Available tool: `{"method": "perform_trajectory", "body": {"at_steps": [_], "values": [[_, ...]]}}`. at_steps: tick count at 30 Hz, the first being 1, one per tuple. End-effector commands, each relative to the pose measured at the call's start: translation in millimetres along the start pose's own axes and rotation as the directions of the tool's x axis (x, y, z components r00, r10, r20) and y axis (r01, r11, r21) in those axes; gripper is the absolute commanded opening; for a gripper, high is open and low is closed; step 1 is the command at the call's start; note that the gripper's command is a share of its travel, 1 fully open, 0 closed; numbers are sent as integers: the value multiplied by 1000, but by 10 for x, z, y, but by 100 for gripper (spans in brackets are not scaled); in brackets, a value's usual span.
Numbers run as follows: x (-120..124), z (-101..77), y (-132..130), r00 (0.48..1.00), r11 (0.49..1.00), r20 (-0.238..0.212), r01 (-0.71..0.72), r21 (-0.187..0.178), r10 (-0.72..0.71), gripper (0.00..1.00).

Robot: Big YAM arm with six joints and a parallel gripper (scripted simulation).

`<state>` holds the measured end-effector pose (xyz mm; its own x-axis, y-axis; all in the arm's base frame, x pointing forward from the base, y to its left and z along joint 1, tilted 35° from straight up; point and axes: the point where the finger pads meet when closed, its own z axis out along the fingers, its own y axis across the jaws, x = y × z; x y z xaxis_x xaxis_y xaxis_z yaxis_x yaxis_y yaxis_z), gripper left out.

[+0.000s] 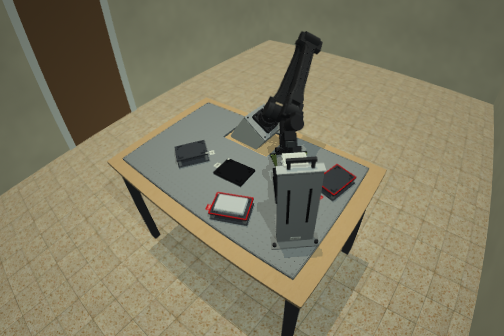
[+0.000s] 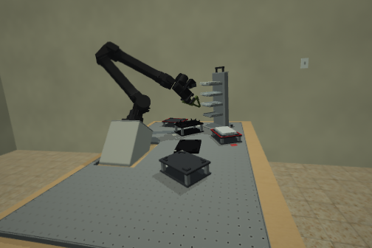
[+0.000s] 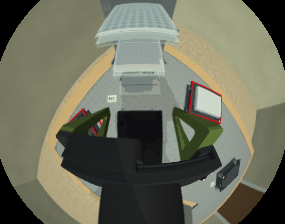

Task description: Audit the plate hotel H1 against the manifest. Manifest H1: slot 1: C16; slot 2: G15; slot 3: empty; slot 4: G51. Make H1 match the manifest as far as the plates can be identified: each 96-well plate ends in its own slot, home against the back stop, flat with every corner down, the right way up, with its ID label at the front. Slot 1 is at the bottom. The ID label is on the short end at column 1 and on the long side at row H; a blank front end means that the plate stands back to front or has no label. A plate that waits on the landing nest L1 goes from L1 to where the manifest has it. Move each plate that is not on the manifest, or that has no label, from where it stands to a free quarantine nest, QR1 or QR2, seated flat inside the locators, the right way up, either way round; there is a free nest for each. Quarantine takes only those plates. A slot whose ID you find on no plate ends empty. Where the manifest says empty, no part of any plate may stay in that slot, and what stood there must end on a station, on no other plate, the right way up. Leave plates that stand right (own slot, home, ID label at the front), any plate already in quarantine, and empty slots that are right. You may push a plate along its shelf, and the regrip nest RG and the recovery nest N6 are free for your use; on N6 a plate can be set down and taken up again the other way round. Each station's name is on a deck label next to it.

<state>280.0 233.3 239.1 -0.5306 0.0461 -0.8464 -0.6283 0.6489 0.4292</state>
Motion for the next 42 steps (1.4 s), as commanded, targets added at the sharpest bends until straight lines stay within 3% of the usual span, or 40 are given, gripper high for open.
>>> {"method": "perform_trajectory", "body": {"at_steps": [1, 33, 34, 37, 42], "values": [[-260, -16, 107, 999, 1000, 49, 21, -17, -20, 100], [-260, -16, 107, 999, 1000, 49, 21, -17, -20, 100], [-428, -50, 227, 996, 999, 86, 37, -39, -33, 100], [-51, -66, 101, 1000, 1000, 23, 11, -20, -10, 100], [22, -123, 98, 1000, 1000, 17, 12, -21, -11, 100]]}}
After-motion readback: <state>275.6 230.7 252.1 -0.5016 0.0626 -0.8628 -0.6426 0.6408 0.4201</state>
